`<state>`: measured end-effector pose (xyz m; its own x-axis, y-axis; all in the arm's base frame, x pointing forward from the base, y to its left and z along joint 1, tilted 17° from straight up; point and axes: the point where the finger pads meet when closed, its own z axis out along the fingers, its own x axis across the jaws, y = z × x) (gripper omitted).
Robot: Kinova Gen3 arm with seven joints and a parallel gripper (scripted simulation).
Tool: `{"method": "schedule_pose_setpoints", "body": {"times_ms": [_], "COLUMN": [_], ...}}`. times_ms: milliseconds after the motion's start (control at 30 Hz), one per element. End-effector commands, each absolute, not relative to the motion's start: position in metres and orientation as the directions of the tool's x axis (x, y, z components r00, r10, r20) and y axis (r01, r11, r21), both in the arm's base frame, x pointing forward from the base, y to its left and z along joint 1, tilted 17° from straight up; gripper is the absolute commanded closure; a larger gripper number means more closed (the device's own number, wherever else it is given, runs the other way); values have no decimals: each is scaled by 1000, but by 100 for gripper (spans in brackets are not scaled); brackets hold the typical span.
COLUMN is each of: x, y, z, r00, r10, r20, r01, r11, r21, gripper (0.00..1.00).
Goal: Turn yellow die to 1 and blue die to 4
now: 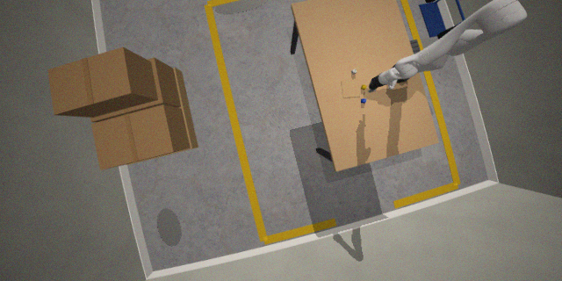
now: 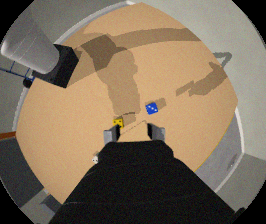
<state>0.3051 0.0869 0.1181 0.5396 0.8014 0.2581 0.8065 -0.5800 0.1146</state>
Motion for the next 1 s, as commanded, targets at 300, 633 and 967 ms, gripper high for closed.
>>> {"method": "schedule_pose_setpoints", "body": {"times_ms": [300, 633, 967], "x": [300, 295, 291], "y": [75, 68, 62], "z": [115, 112, 110], "r00": [531, 517, 504], "r10": [808, 817, 825], "r20": [256, 255, 254], "r01": [812, 821, 829], "r11": [-571, -557, -545], "r21": [120, 124, 127], "gripper": [0, 0, 0]}}
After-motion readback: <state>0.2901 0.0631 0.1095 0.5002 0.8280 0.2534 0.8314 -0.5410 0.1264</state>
